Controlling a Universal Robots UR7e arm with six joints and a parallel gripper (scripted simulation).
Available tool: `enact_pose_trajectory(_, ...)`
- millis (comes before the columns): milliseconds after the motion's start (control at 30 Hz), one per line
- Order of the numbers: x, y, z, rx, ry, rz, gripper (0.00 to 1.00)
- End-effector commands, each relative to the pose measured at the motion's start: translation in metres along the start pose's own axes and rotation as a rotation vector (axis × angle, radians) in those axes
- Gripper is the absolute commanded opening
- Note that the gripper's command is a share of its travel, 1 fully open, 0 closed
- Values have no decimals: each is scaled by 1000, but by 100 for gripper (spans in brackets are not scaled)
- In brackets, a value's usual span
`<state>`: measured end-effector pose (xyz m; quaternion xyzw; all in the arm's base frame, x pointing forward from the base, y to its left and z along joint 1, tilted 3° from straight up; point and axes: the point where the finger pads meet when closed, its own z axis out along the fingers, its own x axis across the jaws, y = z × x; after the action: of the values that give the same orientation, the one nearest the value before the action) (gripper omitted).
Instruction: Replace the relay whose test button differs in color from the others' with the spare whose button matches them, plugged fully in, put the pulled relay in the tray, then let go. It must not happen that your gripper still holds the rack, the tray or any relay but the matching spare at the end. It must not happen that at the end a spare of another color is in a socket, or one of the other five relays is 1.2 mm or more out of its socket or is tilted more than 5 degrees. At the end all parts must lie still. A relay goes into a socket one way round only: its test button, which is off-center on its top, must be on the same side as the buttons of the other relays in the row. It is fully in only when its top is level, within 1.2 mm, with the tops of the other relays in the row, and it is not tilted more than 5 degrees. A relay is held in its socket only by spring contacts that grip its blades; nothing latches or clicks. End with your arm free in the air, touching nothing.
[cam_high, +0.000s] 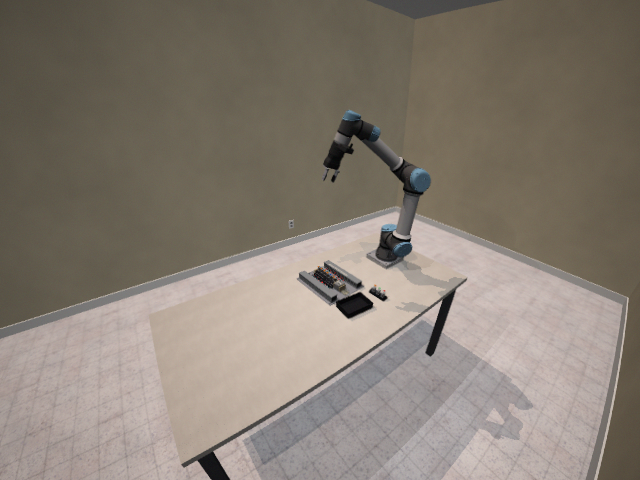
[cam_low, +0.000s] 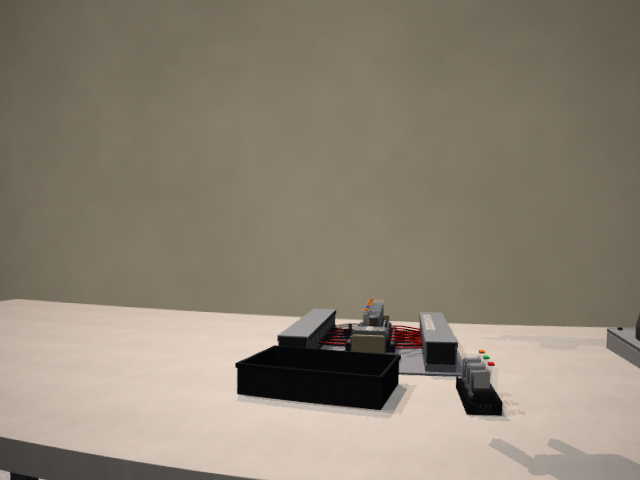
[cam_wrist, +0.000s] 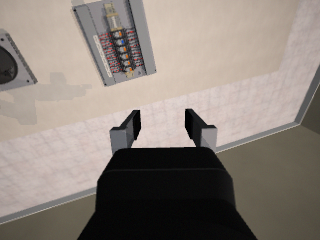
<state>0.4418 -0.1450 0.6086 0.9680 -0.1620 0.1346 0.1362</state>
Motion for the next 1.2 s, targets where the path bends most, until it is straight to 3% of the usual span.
enact_pose_trajectory(0, 0, 0, 0, 15, -17, -11, 100)
enact_pose_trajectory(133, 0, 0, 0, 15, -17, -11, 100)
enact_pose_trajectory(300, 0, 0, -1, 167, -147, -115, 100)
enact_pose_trajectory(700, 0, 0, -1, 167, -147, -115, 100)
enact_pose_trajectory(867, 0, 0, -1, 294, -255, -202, 100)
enact_pose_trajectory(1167, 0, 0, -1, 294, -255, -202, 100)
